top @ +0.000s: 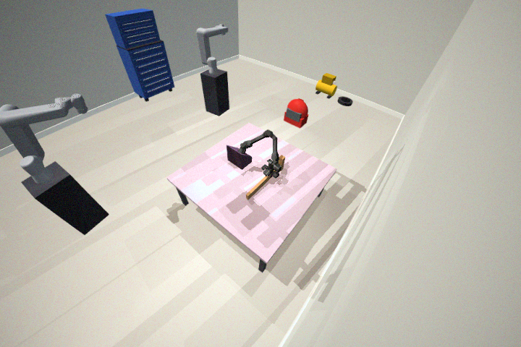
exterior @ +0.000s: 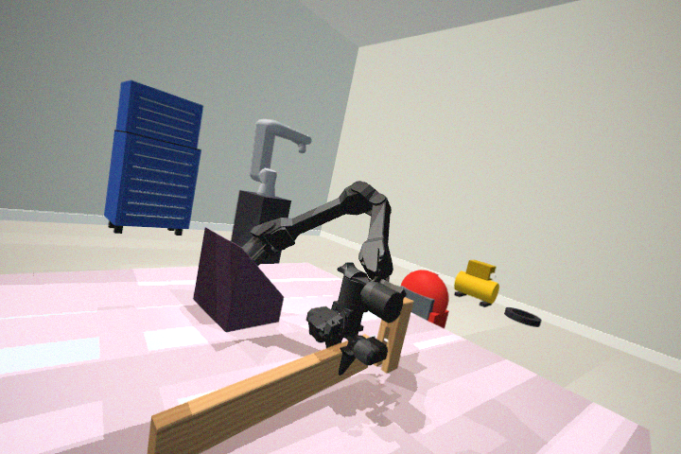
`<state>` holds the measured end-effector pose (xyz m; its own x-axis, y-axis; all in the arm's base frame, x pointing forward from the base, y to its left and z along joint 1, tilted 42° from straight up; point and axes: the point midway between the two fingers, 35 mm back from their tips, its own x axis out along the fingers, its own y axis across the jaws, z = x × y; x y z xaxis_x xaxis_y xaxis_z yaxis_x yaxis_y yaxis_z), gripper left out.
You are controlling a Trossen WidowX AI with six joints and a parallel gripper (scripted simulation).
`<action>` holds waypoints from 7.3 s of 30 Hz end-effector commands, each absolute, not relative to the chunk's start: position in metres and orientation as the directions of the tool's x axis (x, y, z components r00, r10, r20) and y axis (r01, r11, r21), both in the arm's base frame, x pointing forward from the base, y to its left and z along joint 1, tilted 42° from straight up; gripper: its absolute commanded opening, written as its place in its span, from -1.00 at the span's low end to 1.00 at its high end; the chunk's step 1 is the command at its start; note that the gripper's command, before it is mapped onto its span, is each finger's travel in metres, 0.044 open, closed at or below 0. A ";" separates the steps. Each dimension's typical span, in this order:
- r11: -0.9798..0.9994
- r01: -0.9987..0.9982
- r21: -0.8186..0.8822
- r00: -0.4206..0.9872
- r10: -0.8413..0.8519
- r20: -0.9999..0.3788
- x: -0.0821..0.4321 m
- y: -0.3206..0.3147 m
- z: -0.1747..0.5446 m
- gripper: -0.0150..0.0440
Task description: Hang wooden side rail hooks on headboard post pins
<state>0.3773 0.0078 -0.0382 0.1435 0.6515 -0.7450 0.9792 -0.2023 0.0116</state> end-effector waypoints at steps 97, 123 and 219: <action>-0.209 0.978 0.024 0.157 0.649 -0.744 0.381 0.013 -0.027 -0.49; -0.209 0.978 0.024 0.157 0.649 -0.744 0.381 0.015 -0.025 -0.49; -0.209 0.978 0.024 0.157 0.649 -0.744 0.383 0.023 -0.018 -0.49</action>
